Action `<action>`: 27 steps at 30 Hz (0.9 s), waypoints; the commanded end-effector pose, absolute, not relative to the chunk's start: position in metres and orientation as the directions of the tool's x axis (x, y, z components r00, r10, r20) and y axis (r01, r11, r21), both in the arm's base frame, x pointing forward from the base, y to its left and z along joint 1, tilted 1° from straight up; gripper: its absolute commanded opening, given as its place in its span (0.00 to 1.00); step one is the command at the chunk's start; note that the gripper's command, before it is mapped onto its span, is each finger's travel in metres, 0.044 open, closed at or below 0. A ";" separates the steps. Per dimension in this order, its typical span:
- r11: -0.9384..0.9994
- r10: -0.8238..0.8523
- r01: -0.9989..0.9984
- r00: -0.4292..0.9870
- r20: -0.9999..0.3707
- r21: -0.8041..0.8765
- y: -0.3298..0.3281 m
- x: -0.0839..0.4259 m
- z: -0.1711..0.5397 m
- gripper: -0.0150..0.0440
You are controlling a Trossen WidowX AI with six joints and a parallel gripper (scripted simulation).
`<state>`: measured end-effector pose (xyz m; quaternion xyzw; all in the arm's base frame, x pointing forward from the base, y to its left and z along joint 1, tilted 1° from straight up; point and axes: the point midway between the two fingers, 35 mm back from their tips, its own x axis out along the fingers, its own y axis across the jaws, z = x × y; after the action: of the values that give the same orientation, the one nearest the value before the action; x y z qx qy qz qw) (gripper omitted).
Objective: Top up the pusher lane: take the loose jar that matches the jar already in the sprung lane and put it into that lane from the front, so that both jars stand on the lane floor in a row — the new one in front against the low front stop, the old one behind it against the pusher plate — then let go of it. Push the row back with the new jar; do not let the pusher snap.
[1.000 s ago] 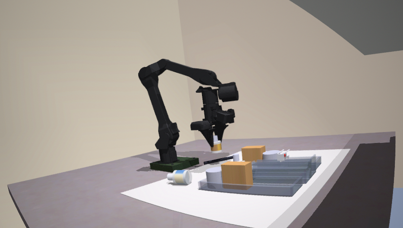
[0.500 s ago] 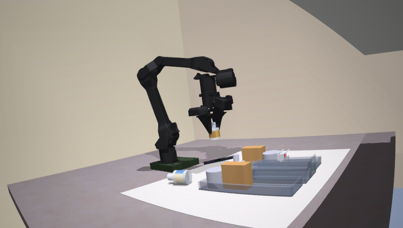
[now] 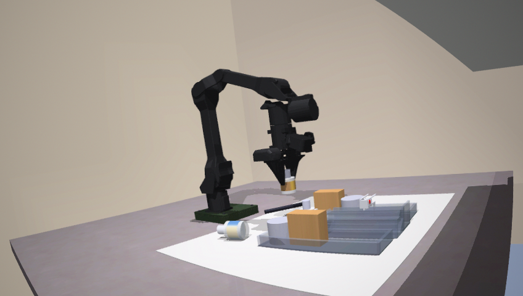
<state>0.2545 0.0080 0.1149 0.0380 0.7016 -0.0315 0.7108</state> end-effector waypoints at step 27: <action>0.997 0.009 0.077 0.020 -1.000 0.010 -0.042 0.290 0.066 0.25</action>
<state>0.2893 -0.0424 0.0675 0.0305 0.7000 -0.0257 0.7130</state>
